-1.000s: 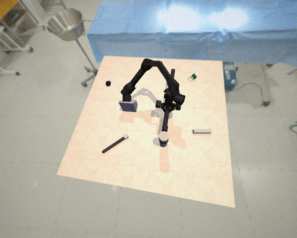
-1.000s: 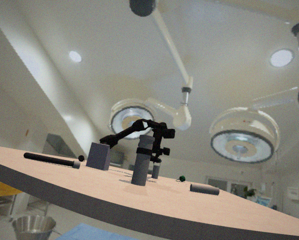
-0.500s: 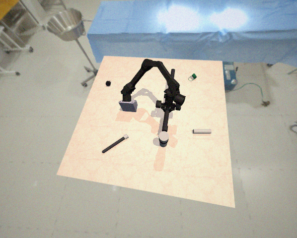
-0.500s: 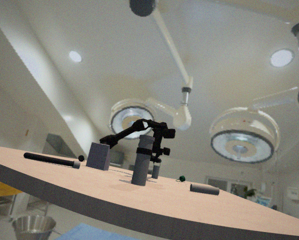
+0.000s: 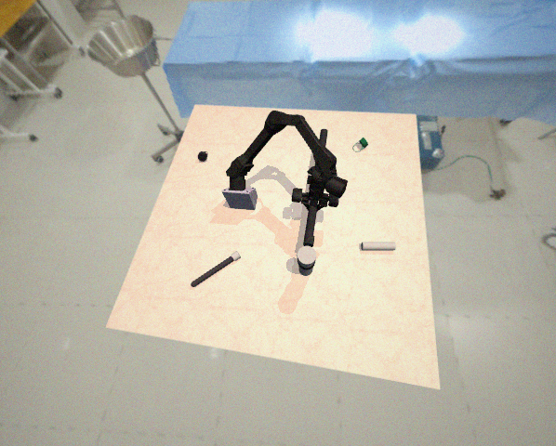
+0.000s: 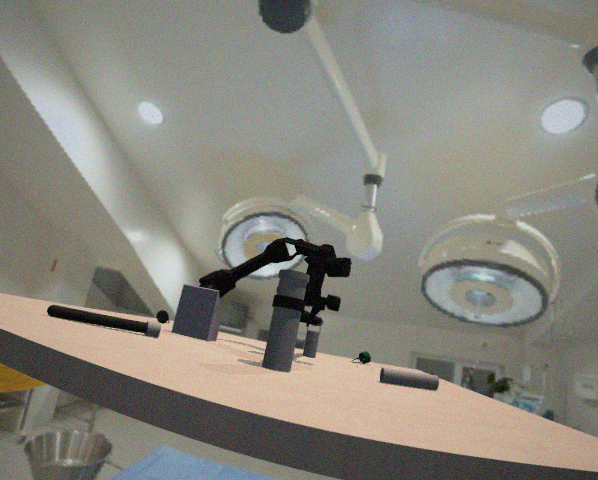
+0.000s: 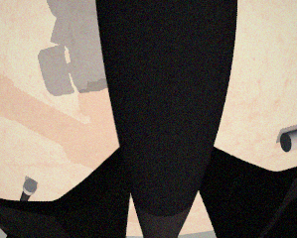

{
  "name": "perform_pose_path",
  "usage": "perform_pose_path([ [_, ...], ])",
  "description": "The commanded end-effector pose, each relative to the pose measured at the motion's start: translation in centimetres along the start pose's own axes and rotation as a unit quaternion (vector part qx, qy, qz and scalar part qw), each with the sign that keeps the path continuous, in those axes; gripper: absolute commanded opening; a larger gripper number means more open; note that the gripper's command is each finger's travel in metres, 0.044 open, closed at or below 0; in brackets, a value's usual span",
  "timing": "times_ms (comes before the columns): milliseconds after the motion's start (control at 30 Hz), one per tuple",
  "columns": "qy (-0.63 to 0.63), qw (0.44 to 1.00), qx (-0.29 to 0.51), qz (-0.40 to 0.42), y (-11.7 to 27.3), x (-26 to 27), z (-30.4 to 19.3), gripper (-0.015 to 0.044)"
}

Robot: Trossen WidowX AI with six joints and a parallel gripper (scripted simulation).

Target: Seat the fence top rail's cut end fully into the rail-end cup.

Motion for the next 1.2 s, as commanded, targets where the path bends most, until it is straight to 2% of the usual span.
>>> perform_pose_path([
  [0, 0.000, 1.000, 0.000, -0.001, 0.1, 0.0, 0.0, 0.0000],
  [1167, 0.000, 1.000, 0.000, -0.001, 1.1, -0.2, 0.8, 0.0000],
])
Point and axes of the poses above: the point midway between the two fingers, 35 mm back from their tips, its own y axis back along the fingers, its own x axis across the jaws, z = x × y, the point moved 7 cm from there along y, back along the fingers, and after that the axes turned 5 degrees about y, right-handed, at the moved point
